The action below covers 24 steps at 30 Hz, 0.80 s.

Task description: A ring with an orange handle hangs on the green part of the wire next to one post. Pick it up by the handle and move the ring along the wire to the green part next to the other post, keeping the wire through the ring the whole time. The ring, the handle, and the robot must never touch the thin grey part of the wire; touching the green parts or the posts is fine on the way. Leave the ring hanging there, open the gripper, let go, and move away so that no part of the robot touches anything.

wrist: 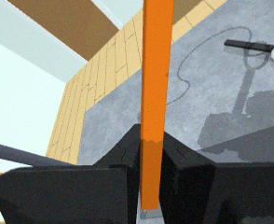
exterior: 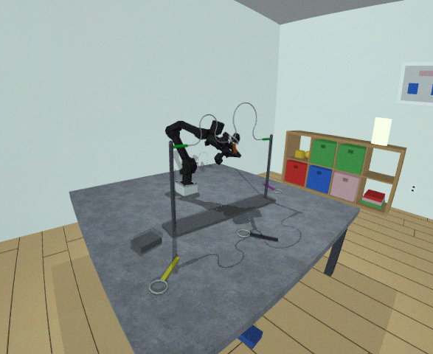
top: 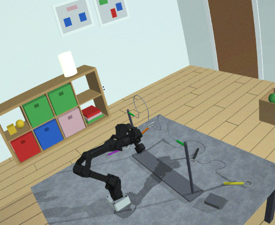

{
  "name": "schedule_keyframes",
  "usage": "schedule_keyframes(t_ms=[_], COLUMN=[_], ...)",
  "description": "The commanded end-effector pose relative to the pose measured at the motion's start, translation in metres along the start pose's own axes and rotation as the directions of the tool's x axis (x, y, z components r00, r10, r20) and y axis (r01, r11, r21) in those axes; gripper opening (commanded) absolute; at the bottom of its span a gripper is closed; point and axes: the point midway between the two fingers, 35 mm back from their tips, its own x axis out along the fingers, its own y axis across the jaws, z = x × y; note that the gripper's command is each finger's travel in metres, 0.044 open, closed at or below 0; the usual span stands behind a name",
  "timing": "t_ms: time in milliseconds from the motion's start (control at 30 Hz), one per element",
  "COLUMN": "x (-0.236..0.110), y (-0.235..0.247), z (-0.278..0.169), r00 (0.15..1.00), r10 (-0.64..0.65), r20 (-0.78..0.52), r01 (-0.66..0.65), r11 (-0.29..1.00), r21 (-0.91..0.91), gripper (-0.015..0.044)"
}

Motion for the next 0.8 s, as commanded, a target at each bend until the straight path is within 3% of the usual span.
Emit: schedule_keyframes(t_ms=[0,767], x=[-0.001,-0.017], y=[0.017,0.095], z=[0.002,0.029], r00=[0.999,0.95], r10=[0.054,0.298], r20=[0.004,0.089], r01=[-0.054,-0.298], r11=[0.995,0.791], r21=[0.084,0.534], gripper=[-0.015,-0.015])
